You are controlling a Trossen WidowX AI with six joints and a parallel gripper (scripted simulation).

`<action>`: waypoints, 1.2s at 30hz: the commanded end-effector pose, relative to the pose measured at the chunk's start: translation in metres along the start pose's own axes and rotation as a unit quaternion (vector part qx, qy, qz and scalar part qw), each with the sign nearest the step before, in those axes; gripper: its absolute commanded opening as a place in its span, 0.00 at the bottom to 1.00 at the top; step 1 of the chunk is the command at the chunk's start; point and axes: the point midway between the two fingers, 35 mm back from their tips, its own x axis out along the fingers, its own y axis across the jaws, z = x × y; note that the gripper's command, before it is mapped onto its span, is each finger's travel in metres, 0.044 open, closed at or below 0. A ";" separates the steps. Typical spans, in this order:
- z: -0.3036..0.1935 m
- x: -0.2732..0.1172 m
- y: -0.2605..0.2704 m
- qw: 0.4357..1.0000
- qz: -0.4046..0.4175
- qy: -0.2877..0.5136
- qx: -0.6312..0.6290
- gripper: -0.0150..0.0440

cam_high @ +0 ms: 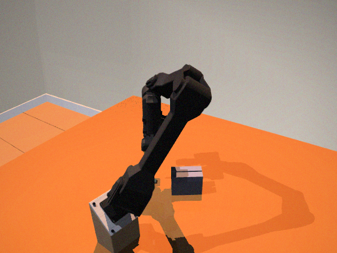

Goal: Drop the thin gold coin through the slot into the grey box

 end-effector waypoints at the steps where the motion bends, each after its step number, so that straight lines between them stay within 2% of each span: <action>1: 0.013 -0.002 -0.004 1.000 0.001 -0.002 -0.001 0.25; 36: 0.095 -0.001 -0.041 1.000 -0.003 -0.006 0.000 0.25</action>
